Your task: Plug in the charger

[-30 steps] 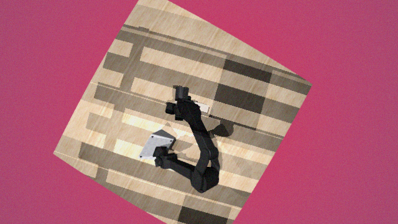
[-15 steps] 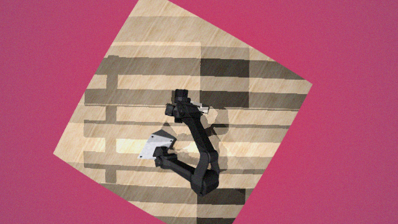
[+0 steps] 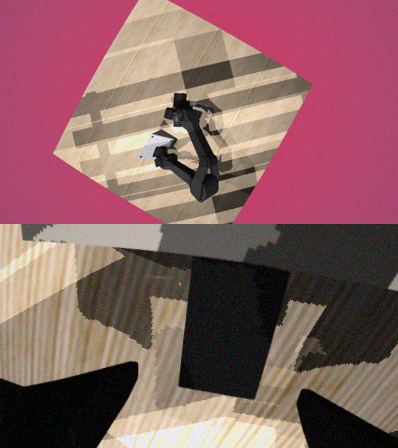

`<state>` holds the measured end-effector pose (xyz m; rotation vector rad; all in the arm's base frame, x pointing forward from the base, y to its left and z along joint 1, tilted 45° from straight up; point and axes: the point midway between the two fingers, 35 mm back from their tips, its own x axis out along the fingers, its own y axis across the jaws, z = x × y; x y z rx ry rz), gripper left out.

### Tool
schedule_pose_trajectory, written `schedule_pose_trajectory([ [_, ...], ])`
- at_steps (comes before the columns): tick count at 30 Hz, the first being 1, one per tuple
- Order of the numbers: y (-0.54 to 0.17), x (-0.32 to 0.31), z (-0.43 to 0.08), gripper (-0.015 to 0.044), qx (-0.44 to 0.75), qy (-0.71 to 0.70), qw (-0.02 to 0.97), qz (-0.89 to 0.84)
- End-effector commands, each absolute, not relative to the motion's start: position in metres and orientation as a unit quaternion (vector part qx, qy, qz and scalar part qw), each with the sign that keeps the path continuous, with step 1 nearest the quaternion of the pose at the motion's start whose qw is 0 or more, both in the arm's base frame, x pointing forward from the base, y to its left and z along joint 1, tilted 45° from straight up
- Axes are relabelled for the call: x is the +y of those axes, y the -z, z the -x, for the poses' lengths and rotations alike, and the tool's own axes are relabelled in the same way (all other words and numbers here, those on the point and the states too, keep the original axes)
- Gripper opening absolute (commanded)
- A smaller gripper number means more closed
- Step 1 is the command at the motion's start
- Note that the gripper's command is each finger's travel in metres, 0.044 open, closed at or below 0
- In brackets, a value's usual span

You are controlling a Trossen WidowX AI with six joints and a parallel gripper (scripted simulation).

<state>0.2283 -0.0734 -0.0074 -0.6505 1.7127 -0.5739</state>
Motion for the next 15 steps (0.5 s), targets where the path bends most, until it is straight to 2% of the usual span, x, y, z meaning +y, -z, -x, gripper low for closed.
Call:
schedule_pose_trajectory([
  [1,0.007,-0.073,-0.222,0.044,0.732,0.245,0.573,0.276],
  [15,0.005,-0.073,-0.205,0.044,0.732,0.245,0.573,0.276],
])
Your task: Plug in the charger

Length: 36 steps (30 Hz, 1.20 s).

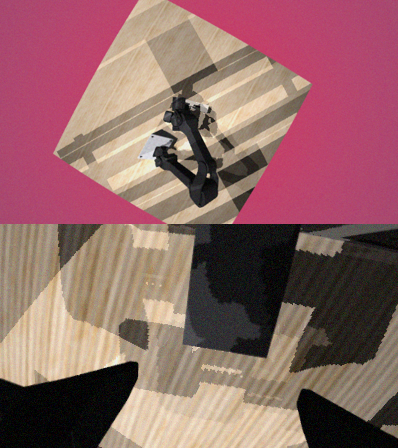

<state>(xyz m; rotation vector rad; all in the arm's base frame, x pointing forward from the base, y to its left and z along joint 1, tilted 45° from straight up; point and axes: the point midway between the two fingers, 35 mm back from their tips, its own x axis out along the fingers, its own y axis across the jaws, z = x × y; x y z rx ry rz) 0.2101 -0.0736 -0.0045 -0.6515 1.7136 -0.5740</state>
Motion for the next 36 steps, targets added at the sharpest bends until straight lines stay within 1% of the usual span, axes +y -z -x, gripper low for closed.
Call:
schedule_pose_trajectory([
  [1,0.005,-0.073,-0.204,0.044,0.732,0.245,0.573,0.276],
  [8,0.004,-0.074,-0.196,0.044,0.732,0.245,0.573,0.276],
  [9,0.003,-0.073,-0.201,0.044,0.727,0.245,0.577,0.279],
  [11,-0.004,-0.066,-0.207,0.044,0.694,0.249,0.61,0.289],
  [17,-0.038,-0.028,-0.226,0.044,0.532,0.246,0.753,0.299],
  [19,-0.045,-0.02,-0.228,0.044,0.496,0.242,0.781,0.293],
  [36,-0.046,-0.019,-0.228,0.044,0.491,0.241,0.784,0.292],
])
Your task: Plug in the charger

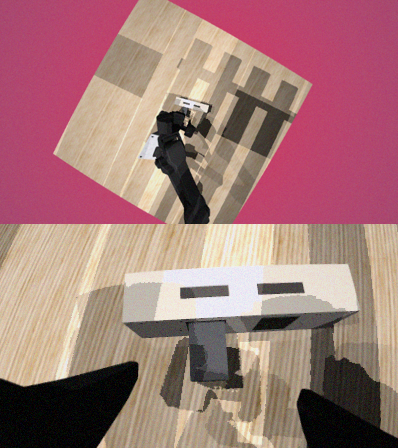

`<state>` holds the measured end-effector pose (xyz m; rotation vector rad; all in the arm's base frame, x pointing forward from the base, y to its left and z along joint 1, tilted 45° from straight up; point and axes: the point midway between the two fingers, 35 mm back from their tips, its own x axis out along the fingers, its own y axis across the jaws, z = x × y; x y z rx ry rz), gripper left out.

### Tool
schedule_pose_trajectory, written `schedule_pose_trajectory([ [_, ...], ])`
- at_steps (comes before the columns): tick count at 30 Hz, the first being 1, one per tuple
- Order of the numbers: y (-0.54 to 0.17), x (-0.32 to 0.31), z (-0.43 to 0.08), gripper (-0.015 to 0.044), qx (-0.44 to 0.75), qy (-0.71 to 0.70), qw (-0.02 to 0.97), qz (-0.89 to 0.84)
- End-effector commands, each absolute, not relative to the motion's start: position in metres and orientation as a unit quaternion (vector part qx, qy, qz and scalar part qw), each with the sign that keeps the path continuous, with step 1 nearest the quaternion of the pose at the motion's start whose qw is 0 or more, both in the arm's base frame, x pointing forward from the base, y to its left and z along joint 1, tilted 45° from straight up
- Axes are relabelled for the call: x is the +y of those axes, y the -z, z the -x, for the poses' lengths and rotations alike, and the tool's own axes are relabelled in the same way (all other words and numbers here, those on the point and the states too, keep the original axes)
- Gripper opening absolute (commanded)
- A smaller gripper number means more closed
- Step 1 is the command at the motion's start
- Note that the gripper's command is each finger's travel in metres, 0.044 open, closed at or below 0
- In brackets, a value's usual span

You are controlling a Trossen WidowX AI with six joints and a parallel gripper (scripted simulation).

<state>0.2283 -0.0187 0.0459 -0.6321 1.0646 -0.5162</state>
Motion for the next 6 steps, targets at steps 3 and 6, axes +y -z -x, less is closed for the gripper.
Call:
schedule_pose_trajectory([
  [3,-0.0463,-0.019,-0.2283,0.044,0.491,0.241,0.784,0.292],
  [6,-0.0463,-0.019,-0.2283,0.044,0.491,0.241,0.784,0.292],
])
